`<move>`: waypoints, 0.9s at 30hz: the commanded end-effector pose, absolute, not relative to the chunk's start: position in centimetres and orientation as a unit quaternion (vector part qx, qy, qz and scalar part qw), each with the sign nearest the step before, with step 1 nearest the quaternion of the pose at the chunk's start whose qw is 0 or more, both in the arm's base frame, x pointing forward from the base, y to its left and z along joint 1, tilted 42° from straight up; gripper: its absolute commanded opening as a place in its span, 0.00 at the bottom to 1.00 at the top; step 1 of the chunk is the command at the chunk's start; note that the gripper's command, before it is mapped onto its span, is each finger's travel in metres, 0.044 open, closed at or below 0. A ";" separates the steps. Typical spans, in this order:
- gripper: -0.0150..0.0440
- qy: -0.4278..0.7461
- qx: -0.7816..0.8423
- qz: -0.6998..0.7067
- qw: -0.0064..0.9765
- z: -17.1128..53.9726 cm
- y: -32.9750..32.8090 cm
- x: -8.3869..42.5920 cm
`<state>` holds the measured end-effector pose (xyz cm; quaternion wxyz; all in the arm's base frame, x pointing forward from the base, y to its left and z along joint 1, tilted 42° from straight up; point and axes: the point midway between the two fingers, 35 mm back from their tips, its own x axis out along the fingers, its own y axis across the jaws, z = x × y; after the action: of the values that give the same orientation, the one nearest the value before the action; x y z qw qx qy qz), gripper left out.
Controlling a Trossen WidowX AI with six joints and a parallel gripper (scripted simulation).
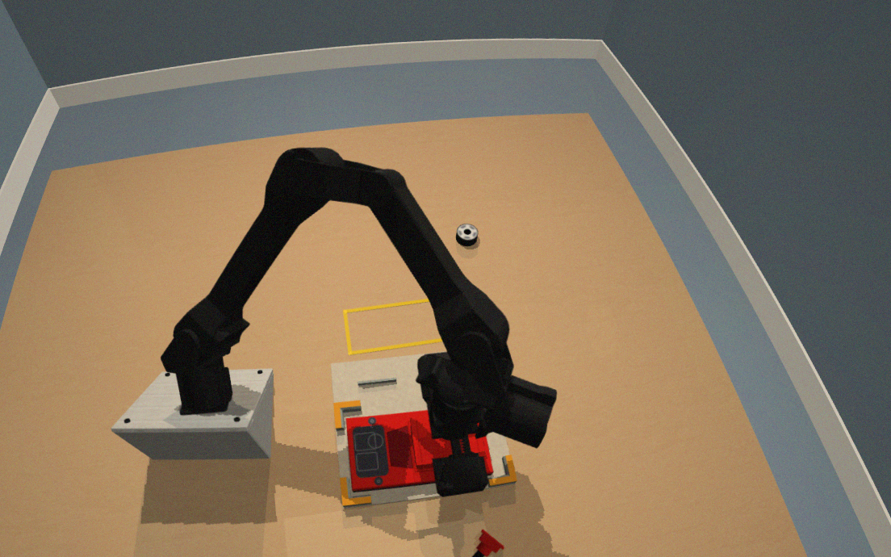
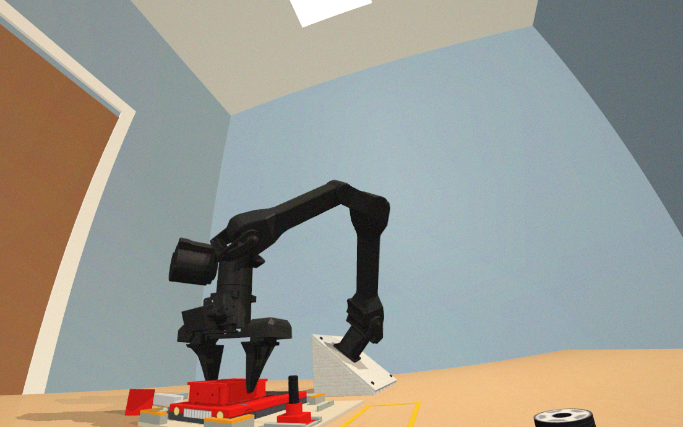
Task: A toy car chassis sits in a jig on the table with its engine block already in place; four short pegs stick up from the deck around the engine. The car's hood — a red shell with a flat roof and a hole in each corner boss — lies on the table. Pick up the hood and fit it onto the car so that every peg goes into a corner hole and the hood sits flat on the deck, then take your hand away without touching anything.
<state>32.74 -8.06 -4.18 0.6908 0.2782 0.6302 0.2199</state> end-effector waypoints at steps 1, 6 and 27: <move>0.34 0.630 0.278 0.220 0.691 -4.2 -8.1 32.7; 0.57 0.630 0.278 0.220 0.691 -4.2 -8.1 32.7; 1.00 0.628 0.278 0.217 0.693 0.5 -12.3 32.0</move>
<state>32.18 -9.65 -2.24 0.6806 0.2850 0.6365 0.2245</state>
